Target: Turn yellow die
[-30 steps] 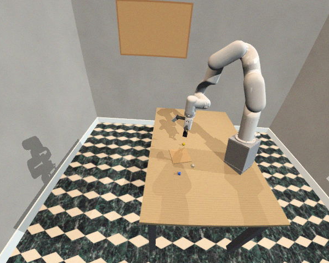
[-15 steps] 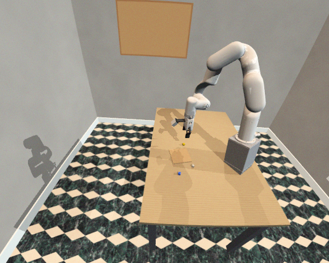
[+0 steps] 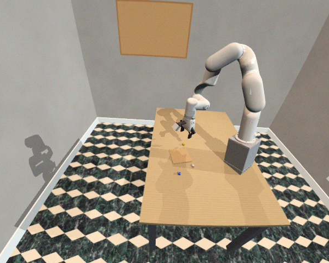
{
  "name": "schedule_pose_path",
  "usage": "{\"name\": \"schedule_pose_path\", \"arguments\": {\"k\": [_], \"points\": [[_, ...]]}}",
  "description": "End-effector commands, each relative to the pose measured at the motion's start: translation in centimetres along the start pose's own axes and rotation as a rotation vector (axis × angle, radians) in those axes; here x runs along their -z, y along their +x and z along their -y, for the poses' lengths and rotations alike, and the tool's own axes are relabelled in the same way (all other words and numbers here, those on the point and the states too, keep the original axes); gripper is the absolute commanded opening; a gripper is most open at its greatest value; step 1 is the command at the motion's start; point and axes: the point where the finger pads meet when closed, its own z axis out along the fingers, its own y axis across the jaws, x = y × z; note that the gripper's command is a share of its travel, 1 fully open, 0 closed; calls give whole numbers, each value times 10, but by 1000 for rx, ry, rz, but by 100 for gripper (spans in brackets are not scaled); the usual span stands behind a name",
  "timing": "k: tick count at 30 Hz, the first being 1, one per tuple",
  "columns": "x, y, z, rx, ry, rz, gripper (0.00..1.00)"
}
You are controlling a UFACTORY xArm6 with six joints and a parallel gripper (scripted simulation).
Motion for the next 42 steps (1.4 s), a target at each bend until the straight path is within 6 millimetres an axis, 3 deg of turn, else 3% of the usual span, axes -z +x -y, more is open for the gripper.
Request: {"name": "schedule_pose_path", "arguments": {"k": [1,42], "points": [[-2,1,-1,171,31,-3,100],[-20,2,4,1282,30,-28,100]]}}
